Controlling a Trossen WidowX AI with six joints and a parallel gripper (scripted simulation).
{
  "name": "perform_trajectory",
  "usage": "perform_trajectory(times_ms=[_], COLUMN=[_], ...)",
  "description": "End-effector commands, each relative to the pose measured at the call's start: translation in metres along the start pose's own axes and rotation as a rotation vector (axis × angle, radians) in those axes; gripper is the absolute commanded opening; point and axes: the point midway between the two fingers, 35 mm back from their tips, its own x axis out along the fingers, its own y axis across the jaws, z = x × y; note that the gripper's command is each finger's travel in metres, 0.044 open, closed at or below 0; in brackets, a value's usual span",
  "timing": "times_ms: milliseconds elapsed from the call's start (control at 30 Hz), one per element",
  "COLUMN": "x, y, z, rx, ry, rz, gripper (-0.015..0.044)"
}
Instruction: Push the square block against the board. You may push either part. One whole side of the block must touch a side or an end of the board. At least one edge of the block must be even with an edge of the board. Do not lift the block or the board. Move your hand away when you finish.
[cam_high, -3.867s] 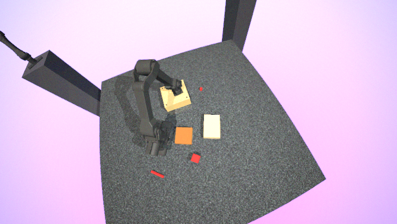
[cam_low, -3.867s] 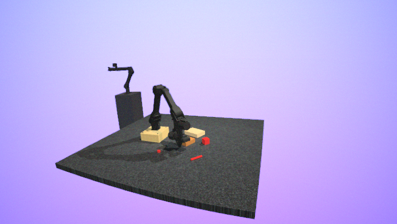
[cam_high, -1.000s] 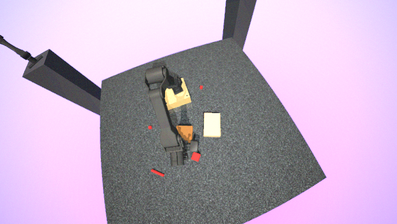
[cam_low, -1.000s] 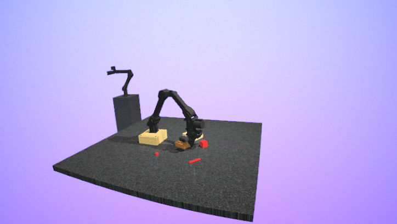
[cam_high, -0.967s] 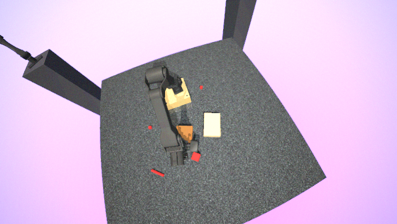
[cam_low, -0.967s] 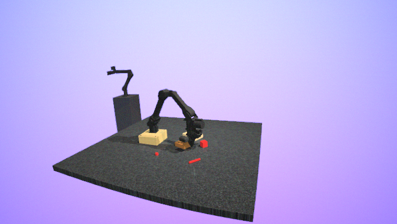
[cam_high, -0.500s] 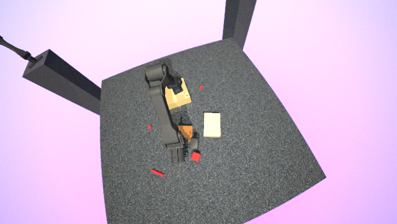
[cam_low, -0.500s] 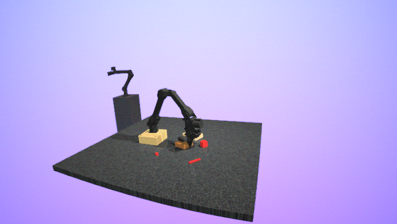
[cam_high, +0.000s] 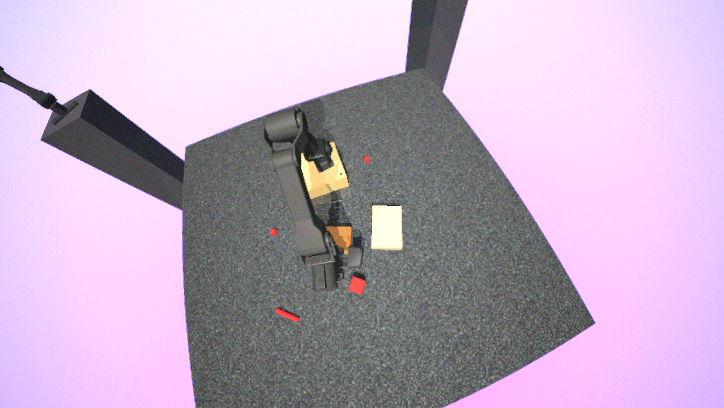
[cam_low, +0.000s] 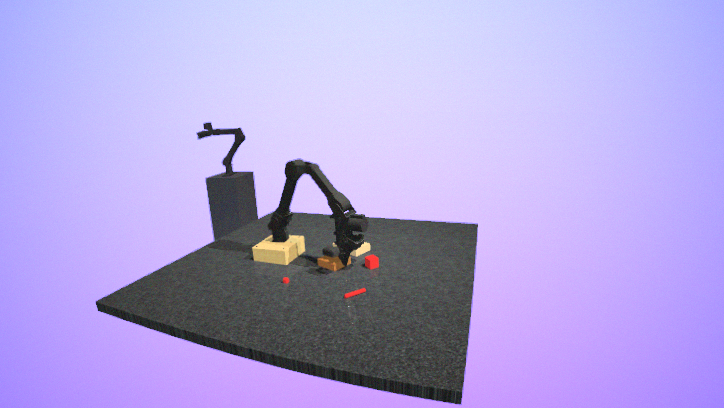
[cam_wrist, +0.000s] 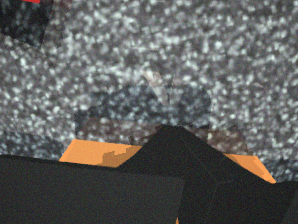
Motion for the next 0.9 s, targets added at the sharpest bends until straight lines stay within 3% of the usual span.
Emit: perform_trajectory(times_ms=[0, 867], x=[0.004, 0.004], y=[0.000, -0.001], z=[-0.010, -0.037], rx=[0.004, 0.004], ry=[0.020, 0.023], rz=[0.000, 0.000], gripper=[0.0000, 0.0000])
